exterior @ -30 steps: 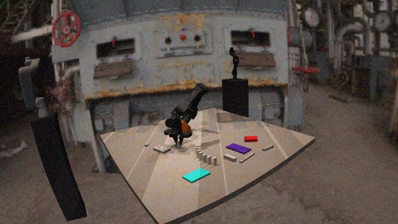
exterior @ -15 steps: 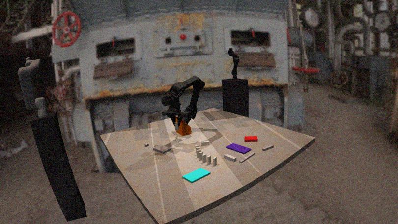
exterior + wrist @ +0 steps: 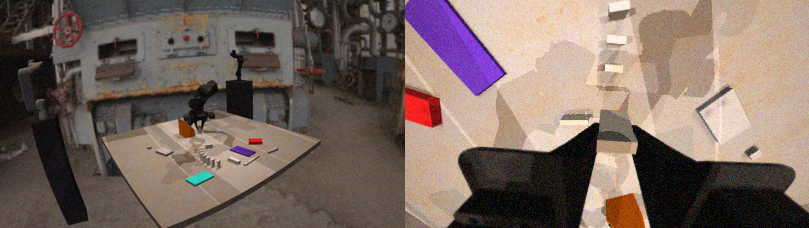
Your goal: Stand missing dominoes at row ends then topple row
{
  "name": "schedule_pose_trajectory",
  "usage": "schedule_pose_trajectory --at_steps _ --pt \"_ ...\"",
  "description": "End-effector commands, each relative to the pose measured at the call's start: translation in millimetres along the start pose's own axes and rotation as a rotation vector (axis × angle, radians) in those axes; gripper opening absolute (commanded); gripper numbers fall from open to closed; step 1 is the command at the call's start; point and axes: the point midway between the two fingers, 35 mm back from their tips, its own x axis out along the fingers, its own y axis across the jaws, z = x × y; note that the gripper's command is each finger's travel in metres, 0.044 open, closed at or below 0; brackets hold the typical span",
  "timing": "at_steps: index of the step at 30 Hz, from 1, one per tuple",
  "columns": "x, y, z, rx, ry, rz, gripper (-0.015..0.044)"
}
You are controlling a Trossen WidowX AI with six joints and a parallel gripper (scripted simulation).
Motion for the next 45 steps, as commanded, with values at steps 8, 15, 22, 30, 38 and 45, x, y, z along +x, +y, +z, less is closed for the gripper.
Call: schedule_pose_trajectory --at_steps 8,15,22,30,38,45 --pt "41.0 -1.8 6.9 -0.004 -0.006 0.009 0.0107" --pt "74.9 -0.9 7.2 -0.003 -0.004 0.009 0.0107" --pt "107.3 0.0 4.2 -0.005 -0.004 0.013 0.0107" --pt "127.0 0.6 0.3 -0.006 -0.003 0.017 0.0107" --pt "127.0 0.6 0.3 -0.006 -0.003 0.017 0.0107" --pt "127.0 0.6 0.3 -0.006 -0.003 0.017 0.0291"
